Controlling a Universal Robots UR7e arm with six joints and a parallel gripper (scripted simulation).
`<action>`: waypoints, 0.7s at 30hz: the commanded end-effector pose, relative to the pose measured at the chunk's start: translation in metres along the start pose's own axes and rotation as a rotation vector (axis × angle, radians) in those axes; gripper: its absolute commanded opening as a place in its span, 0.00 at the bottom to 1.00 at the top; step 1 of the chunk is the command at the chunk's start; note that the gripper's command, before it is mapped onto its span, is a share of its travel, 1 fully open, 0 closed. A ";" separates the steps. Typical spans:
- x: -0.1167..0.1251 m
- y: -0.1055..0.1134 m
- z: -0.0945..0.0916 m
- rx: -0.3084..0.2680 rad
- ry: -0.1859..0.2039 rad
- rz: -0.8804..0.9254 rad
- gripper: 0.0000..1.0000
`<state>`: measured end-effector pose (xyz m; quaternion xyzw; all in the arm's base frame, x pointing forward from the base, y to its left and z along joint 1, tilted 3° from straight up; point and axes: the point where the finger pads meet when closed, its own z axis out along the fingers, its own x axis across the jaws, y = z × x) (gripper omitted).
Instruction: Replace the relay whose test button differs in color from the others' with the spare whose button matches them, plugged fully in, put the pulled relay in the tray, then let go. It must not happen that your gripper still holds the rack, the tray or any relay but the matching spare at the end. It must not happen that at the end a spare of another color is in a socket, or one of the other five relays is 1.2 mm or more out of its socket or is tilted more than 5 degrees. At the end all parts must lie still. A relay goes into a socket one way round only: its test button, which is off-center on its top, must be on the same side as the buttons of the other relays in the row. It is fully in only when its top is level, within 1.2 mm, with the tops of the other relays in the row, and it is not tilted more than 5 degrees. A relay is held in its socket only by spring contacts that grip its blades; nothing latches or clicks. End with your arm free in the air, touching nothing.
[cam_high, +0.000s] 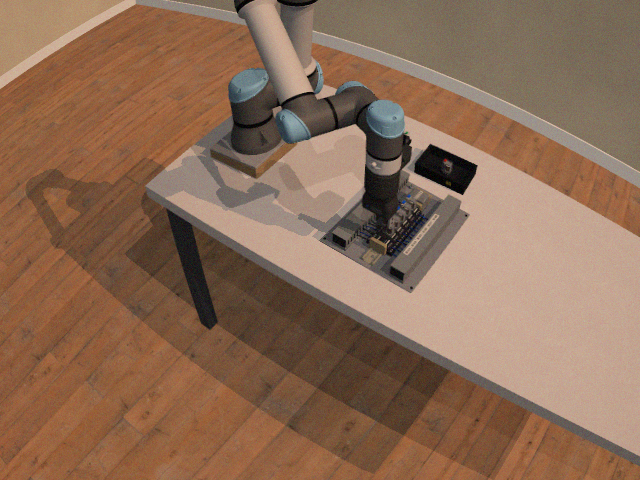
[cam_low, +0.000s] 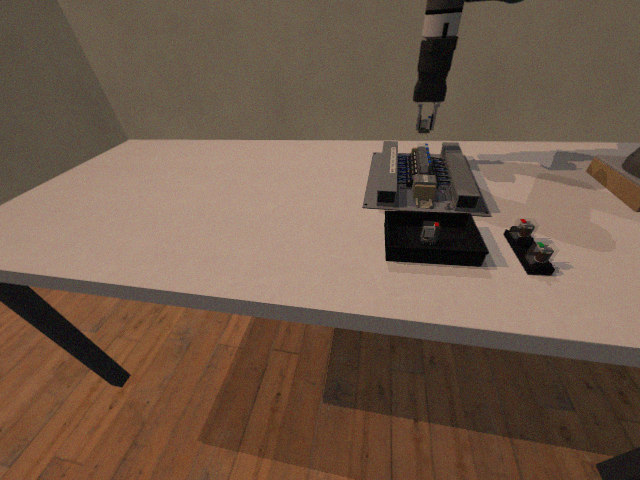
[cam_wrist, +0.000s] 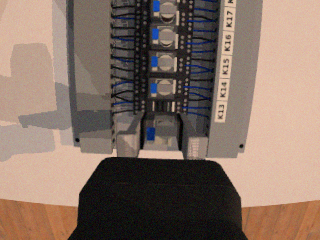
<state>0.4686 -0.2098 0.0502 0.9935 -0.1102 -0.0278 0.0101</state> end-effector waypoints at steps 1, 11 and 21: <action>0.000 0.000 -0.001 -0.001 0.002 0.000 0.00; 0.000 0.000 0.011 -0.001 0.002 0.000 0.00; 0.000 -0.001 0.016 -0.001 0.001 0.000 0.00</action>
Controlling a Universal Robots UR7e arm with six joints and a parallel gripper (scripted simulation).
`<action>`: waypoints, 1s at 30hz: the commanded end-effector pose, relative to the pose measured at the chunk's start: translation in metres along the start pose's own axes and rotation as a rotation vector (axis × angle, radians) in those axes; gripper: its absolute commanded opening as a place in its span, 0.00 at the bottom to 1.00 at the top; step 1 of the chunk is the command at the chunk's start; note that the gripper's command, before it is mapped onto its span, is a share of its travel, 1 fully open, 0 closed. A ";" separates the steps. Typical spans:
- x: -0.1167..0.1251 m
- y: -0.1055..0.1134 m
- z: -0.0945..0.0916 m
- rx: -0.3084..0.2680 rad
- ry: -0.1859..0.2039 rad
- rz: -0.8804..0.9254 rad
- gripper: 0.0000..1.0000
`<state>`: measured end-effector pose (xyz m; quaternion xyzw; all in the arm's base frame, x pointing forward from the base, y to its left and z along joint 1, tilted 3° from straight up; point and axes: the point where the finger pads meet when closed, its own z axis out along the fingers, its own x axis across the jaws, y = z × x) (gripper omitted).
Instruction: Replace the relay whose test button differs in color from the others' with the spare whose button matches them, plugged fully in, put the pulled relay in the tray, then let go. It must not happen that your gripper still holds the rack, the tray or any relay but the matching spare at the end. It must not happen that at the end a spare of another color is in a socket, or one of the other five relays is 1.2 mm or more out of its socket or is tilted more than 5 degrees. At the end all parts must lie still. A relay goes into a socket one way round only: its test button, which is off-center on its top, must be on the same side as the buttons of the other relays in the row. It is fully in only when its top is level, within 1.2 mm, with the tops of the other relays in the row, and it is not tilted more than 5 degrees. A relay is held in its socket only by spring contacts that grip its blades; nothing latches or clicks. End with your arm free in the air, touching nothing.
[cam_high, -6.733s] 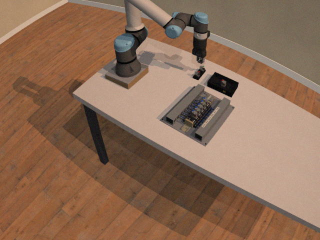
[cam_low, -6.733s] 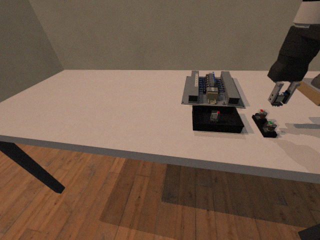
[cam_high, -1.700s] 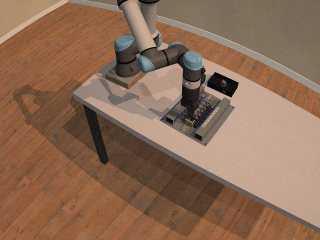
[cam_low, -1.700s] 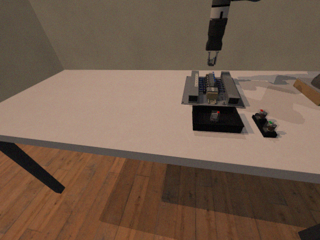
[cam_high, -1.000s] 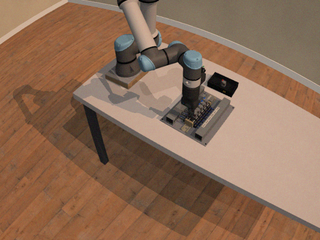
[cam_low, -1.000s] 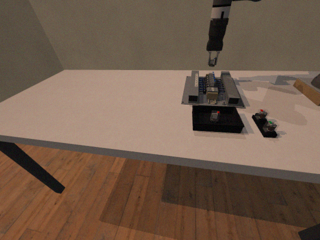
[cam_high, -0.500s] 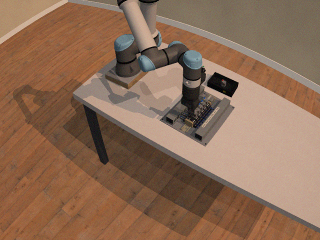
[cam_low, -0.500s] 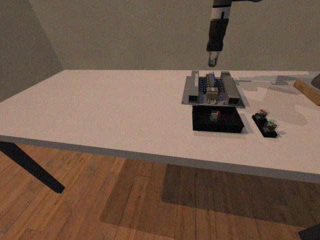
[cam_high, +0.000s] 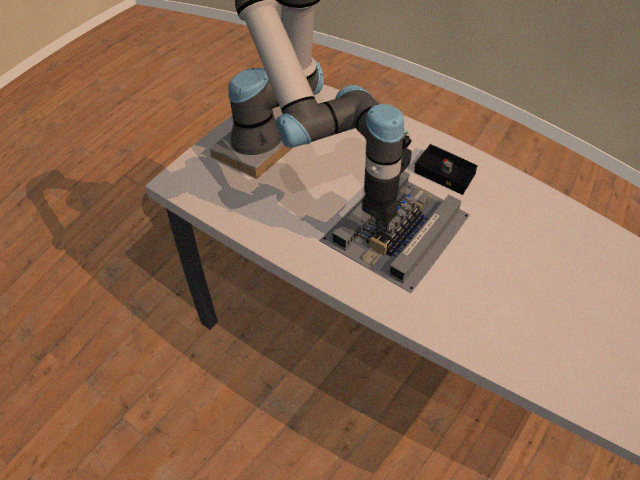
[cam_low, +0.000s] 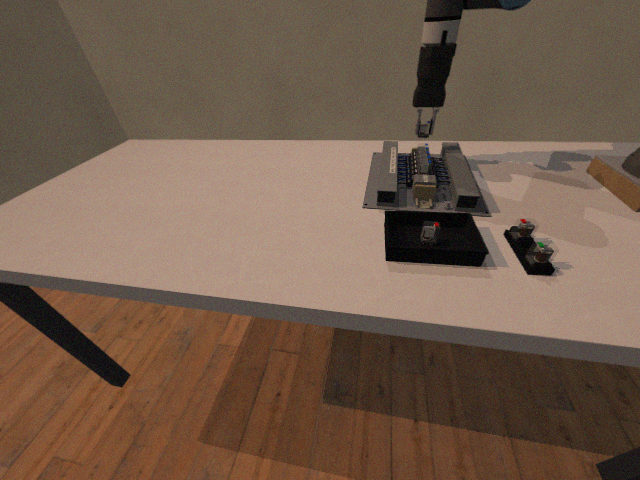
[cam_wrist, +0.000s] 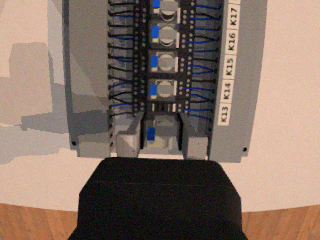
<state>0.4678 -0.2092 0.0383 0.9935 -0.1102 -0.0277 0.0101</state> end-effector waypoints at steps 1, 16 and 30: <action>0.000 0.000 0.006 -0.001 0.001 0.000 0.00; 0.000 -0.001 0.013 -0.001 0.001 0.000 0.00; 0.000 -0.001 0.023 -0.001 0.001 0.000 0.00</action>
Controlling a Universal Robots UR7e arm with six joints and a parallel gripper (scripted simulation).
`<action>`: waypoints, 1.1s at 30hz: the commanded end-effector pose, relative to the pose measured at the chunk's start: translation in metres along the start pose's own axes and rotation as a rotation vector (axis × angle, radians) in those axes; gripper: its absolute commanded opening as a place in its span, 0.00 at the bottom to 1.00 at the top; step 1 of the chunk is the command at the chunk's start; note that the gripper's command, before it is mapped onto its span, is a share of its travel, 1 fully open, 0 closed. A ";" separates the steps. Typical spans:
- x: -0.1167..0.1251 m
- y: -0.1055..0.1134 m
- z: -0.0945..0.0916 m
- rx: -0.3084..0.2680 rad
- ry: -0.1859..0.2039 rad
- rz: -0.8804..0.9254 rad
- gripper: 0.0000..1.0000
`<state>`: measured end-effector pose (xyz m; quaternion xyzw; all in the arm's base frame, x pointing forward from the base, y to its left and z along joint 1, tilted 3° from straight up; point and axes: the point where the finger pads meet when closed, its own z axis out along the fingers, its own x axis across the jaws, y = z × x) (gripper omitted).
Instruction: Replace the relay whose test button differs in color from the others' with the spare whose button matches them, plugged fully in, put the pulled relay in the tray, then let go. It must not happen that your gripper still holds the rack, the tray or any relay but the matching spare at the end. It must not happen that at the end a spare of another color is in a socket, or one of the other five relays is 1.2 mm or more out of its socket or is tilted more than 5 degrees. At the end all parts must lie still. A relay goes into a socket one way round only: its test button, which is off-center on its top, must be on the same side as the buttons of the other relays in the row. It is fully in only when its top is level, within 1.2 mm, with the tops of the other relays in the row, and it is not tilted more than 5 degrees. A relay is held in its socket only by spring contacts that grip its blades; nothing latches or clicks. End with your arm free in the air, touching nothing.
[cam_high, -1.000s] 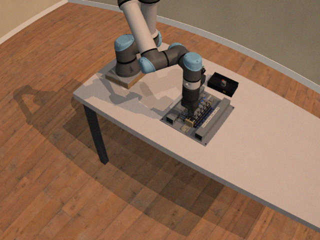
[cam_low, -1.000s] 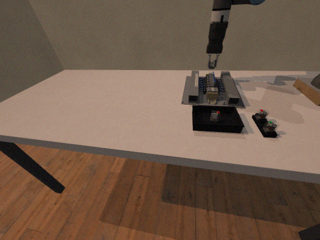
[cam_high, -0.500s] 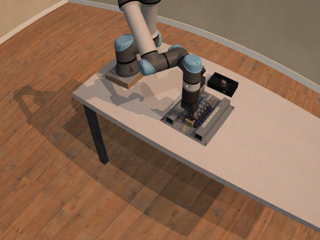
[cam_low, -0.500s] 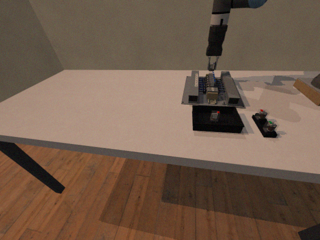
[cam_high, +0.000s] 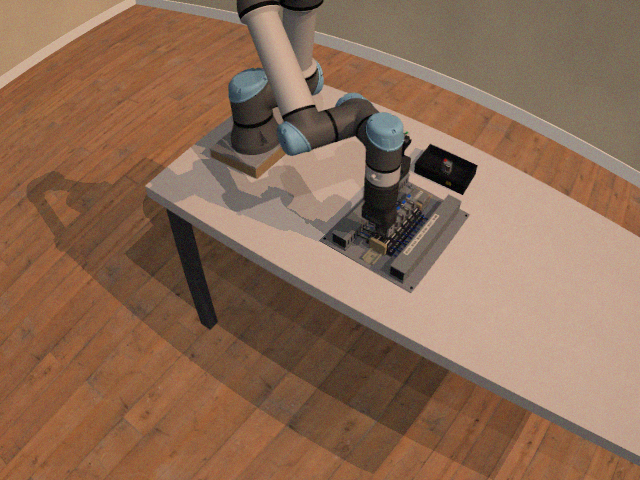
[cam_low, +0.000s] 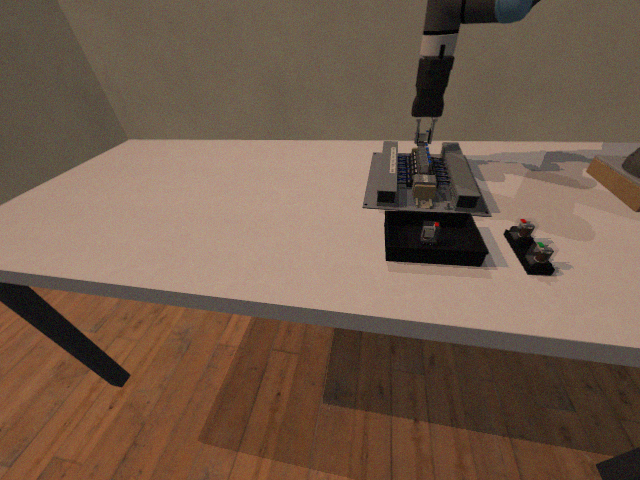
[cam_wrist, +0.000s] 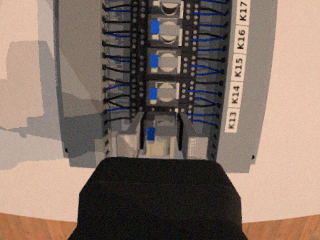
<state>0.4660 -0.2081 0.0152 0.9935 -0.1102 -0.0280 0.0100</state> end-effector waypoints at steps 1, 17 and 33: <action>0.001 0.000 0.000 -0.001 0.002 0.000 0.00; 0.000 -0.001 0.018 -0.001 0.002 0.000 0.00; 0.000 -0.001 0.016 -0.001 0.002 0.000 0.00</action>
